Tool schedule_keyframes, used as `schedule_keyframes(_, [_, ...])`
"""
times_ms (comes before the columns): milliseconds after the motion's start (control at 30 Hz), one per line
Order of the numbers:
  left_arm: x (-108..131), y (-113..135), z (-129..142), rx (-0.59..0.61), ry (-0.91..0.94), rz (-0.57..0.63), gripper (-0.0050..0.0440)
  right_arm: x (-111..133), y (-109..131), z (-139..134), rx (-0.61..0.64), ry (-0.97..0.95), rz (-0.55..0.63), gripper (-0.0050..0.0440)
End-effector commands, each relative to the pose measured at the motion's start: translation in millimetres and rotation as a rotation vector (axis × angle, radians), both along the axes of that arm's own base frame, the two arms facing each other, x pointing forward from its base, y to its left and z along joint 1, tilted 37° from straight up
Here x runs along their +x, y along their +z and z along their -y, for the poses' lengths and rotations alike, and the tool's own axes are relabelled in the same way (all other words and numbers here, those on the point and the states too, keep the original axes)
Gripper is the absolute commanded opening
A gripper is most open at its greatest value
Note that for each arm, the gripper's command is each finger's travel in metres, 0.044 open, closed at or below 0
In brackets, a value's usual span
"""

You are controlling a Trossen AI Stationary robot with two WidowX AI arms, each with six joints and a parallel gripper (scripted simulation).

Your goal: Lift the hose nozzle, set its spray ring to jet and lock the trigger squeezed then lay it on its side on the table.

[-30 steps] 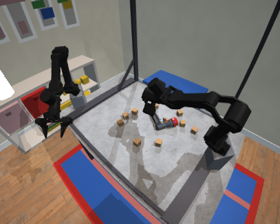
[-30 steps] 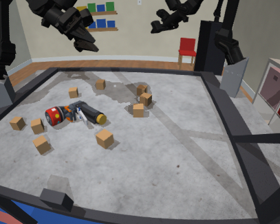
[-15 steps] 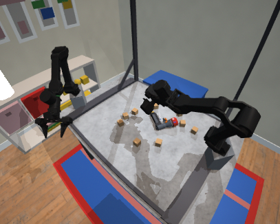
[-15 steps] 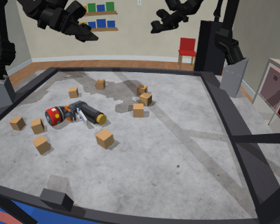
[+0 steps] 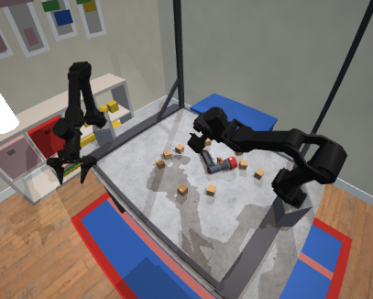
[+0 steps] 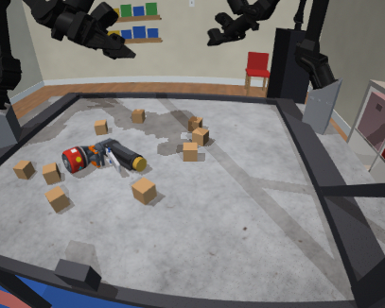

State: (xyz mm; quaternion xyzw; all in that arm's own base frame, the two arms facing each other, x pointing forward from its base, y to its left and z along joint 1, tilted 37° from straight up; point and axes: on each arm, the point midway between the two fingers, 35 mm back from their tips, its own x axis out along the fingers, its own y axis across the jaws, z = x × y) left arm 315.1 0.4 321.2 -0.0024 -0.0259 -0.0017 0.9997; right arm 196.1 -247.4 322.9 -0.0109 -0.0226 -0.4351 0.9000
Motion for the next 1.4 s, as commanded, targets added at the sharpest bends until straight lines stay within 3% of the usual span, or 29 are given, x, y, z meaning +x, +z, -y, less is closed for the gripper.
schedule_keyframes(0, [-2.0, 5.6, 0.2, -0.002, 0.000, 0.013, 0.0366, -2.0, 9.3, -2.2, -0.018, -0.001, 0.018, 0.0406])
schedule_keyframes(167, [17.2, 6.8, -0.7, 0.013, 0.020, -0.076, 0.0366, -2.0, 9.3, -2.2, -0.018, -0.001, 0.018, 0.0406])
schedule_keyframes(367, [48.9, -8.5, -0.8, 0.052, 0.053, -0.281, 0.0366, -2.0, 9.3, -2.2, -0.018, -0.001, 0.018, 0.0406])
schedule_keyframes(433, [48.9, -8.5, -0.8, 0.052, 0.053, -0.281, 0.0366, -2.0, 9.3, -2.2, -0.018, -0.001, 0.018, 0.0406])
schedule_keyframes(833, [96.9, -46.8, 1.9, 0.168, 0.102, -0.664, 0.0366, -2.0, 9.3, -2.2, -0.018, -0.001, 0.018, 0.0406])
schedule_keyframes(933, [105.5, -58.0, 3.1, 0.206, 0.110, -0.760, 0.0366, -2.0, 9.3, -2.2, -0.018, -0.001, 0.018, 0.0406])
schedule_keyframes(1000, [105.5, -58.0, 3.1, 0.206, 0.110, -0.760, 0.0366, -2.0, 9.3, -2.2, -0.018, -0.001, 0.018, 0.0406])
schedule_keyframes(1367, [124.9, -102.2, 7.5, 0.376, 0.125, -1.105, 0.0366, -2.0, 9.3, -2.2, -0.018, -0.001, 0.018, 0.0406])
